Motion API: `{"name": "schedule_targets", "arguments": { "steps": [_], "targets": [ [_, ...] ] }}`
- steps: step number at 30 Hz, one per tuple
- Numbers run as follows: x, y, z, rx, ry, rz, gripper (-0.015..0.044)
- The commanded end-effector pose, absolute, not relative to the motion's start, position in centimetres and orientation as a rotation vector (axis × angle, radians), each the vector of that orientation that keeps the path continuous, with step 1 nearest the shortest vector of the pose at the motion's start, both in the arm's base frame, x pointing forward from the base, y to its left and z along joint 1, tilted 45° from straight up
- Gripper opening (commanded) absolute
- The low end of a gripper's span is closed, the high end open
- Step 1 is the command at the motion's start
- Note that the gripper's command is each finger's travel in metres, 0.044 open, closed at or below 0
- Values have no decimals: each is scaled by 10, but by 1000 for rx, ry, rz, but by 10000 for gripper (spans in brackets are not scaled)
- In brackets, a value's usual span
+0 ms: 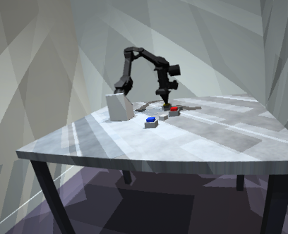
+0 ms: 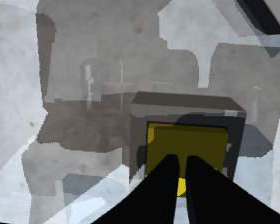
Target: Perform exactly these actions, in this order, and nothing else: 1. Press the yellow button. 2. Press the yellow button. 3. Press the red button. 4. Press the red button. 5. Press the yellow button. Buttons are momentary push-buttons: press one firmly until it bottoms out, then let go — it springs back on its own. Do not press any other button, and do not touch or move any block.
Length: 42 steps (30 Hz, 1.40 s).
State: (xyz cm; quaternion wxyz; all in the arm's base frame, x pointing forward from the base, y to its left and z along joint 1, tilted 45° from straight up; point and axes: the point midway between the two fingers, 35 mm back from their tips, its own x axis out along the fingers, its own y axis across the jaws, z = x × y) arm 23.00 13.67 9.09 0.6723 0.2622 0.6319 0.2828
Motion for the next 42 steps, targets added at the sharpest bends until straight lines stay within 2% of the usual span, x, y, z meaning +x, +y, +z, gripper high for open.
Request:
{"name": "schedule_targets", "arguments": {
  "steps": [1, 9, 14, 19, 32, 38, 42],
  "targets": [
    [229, 136, 90, 591, 1428, 630, 20],
    [229, 111, 114, 589, 1429, 628, 20],
    [226, 71, 154, 587, 1431, 625, 20],
    [228, 68, 155, 588, 1431, 625, 20],
    [304, -30, 63, 580, 1428, 621, 20],
    [305, -30, 59, 580, 1428, 621, 20],
    [308, 5, 24, 581, 1426, 622, 20]
  ]
}}
